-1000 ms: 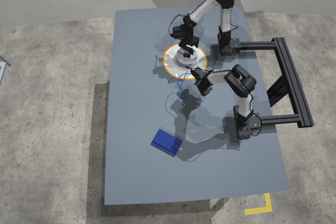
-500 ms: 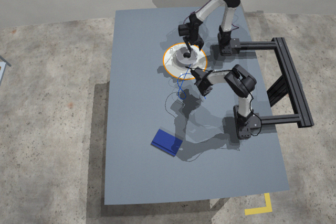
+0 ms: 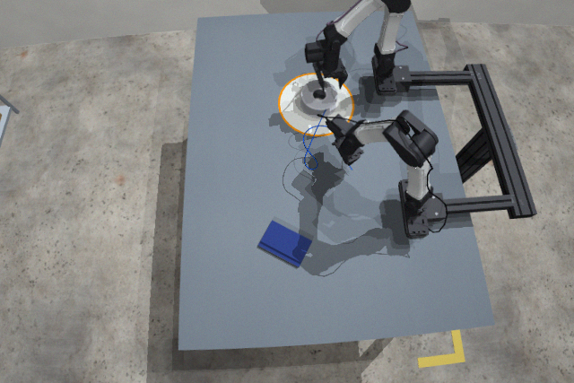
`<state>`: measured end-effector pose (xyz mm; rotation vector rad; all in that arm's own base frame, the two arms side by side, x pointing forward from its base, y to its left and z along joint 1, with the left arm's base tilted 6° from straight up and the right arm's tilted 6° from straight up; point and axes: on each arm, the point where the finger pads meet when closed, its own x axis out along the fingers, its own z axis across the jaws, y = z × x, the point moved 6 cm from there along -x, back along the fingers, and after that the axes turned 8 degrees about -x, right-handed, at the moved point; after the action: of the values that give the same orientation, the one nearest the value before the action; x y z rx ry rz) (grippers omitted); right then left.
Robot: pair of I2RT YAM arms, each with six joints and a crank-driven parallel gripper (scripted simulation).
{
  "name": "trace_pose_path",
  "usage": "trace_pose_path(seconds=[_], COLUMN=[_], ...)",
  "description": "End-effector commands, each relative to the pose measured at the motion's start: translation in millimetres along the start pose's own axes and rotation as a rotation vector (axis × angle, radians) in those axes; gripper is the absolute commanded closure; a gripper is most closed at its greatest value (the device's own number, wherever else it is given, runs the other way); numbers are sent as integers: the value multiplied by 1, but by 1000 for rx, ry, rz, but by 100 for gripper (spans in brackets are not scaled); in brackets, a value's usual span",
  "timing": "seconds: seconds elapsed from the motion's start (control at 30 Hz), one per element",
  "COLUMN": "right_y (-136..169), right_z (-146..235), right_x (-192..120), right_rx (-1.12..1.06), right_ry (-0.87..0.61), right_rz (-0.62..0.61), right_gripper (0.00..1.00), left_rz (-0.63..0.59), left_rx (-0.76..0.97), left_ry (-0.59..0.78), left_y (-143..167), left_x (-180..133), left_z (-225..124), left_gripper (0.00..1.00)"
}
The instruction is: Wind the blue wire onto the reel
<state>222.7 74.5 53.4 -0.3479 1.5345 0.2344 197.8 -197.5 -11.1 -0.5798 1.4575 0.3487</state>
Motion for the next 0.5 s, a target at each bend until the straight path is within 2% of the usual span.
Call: trace_pose_path(seconds=[0.0, 0.33, 0.47], right_y=[1, 0, -1], right_z=[2, 4, 5], right_x=[-4, 36, 38], right_rx=[7, 7, 7], right_ry=[-32, -32, -32], right_rz=[-16, -16, -16], right_gripper=[23, 23, 23], left_rz=[-36, -36, -36], left_rx=[17, 17, 17], left_ry=[-10, -10, -10], left_y=[-7, -9, -9], left_x=[-4, -5, -6], left_z=[-1, 0, 0], left_gripper=[100, 100, 100])
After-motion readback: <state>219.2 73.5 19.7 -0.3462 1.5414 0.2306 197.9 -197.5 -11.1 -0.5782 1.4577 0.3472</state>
